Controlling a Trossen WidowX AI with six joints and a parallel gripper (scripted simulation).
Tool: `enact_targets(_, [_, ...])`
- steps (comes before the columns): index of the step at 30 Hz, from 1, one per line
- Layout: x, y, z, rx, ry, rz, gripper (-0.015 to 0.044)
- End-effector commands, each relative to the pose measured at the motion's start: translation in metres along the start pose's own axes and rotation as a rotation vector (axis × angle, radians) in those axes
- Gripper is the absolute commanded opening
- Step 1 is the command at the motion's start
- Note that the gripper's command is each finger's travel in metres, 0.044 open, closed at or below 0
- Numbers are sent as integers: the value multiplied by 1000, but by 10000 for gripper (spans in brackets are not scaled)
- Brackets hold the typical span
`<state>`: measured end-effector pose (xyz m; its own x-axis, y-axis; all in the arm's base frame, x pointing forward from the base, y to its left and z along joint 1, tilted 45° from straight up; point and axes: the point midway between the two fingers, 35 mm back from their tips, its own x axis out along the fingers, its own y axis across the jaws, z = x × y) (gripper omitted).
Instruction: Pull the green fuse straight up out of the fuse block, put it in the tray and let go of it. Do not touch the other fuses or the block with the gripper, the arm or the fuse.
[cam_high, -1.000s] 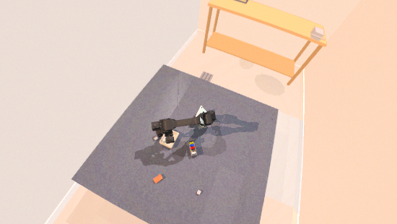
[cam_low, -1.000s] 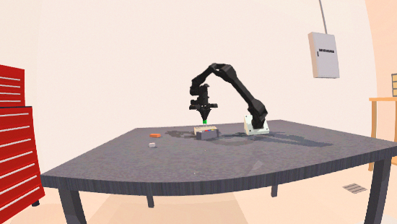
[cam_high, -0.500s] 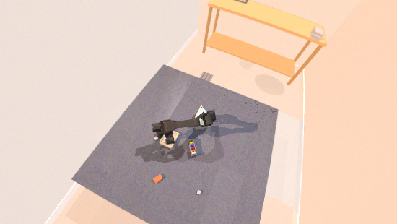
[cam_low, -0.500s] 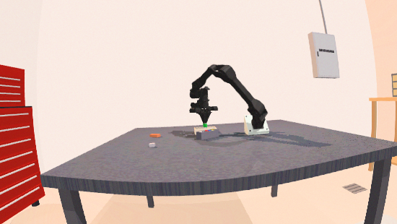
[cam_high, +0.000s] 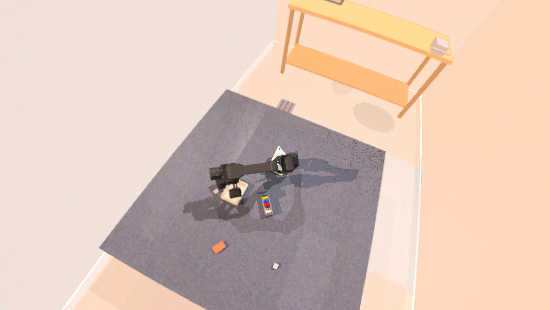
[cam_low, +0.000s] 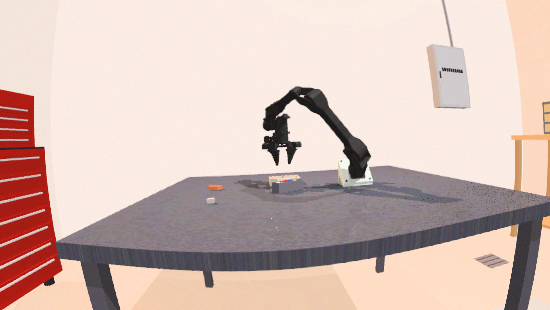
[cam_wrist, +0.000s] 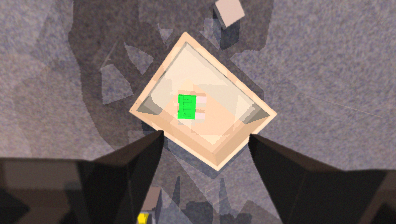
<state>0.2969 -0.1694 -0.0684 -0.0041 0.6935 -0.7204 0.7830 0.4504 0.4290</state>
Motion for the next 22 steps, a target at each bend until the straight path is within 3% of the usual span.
enact_targets(1, [-11, -1, 0, -3, -6, -3, 330])
enact_targets(22, [-11, 0, 0, 1, -8, 3, 330])
